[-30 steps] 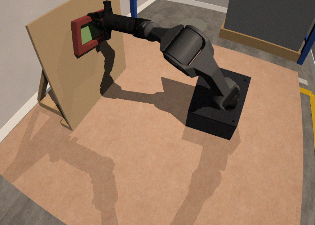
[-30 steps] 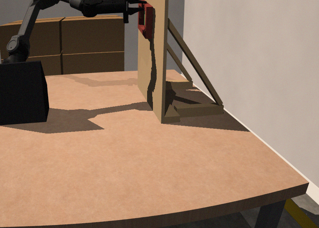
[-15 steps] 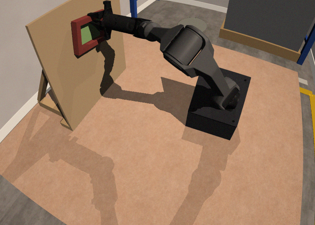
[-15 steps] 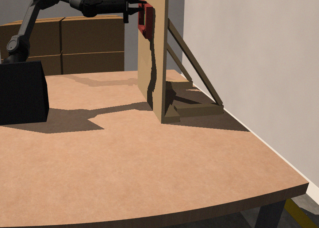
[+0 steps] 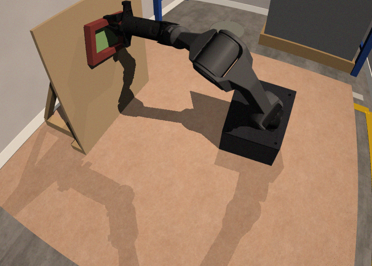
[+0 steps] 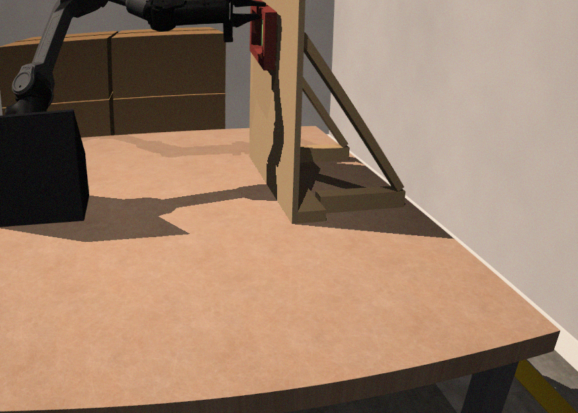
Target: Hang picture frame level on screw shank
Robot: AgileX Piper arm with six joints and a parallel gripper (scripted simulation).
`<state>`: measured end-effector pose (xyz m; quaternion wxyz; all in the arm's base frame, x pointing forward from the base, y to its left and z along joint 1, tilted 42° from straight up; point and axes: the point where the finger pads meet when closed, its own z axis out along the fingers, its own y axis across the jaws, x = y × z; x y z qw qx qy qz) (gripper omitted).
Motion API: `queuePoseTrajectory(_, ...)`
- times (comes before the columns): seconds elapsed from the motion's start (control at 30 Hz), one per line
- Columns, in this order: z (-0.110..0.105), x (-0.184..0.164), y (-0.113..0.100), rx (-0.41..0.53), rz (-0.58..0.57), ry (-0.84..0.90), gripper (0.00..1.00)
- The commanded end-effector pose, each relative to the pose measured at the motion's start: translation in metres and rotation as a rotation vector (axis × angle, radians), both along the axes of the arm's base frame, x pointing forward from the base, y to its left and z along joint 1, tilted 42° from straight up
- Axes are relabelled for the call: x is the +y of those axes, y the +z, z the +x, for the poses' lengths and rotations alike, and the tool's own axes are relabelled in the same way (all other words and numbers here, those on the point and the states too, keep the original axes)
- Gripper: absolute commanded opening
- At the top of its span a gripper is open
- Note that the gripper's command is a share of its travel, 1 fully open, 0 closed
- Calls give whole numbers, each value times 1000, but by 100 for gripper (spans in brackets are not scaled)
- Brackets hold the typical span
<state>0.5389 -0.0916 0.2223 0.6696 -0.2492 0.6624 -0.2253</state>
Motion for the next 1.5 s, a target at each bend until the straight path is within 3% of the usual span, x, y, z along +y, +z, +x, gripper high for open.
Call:
queuePoseTrajectory(0.0, 0, -3, 4, -9, -2, -5, 0)
queuePoseTrajectory(1.47, 0, 1, 13, -21, -157, -1, 0)
